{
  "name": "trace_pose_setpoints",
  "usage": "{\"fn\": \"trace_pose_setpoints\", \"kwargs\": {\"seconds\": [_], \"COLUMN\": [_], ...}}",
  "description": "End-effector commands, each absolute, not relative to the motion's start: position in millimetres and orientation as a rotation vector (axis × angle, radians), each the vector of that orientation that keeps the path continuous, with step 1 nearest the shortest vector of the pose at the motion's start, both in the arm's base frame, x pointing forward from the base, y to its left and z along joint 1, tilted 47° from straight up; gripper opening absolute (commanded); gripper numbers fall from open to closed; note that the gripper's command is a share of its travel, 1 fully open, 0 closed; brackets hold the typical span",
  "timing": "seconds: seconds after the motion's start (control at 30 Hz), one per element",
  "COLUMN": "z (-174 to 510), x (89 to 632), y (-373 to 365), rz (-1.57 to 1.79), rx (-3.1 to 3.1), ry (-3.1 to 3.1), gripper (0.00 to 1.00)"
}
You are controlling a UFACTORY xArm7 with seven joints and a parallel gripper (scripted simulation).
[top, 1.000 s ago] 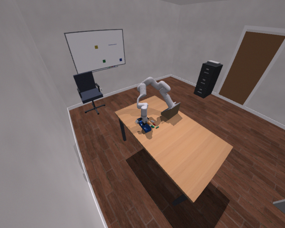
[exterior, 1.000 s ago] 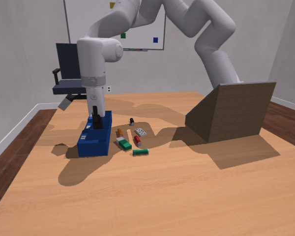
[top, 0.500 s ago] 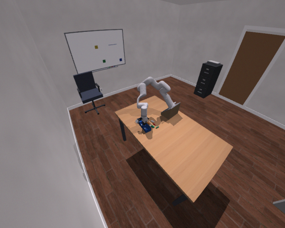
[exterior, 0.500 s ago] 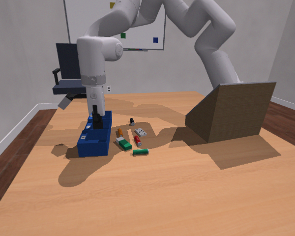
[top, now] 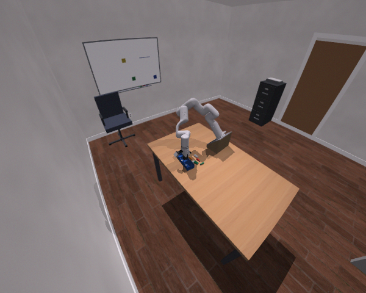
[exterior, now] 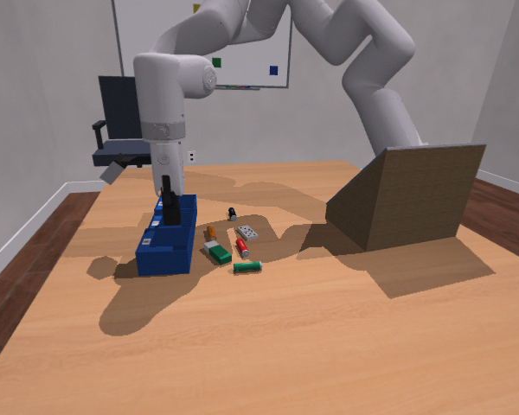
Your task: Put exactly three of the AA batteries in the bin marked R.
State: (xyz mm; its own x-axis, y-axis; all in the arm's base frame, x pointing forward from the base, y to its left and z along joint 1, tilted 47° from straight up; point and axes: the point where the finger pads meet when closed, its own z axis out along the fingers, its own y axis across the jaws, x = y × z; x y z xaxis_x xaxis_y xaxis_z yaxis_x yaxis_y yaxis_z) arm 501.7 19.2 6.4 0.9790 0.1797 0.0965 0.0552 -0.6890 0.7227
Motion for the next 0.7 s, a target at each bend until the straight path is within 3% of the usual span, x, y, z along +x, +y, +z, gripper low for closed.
{"fn": "trace_pose_setpoints", "kwargs": {"seconds": [0.0, 0.67], "z": [12.6, 34.1], "x": [501.0, 494.7], "y": [27.3, 49.3], "rz": [0.208, 0.208], "rx": [2.33, 2.33], "ry": [0.166, 0.166], "gripper": [0.07, 0.07]}}
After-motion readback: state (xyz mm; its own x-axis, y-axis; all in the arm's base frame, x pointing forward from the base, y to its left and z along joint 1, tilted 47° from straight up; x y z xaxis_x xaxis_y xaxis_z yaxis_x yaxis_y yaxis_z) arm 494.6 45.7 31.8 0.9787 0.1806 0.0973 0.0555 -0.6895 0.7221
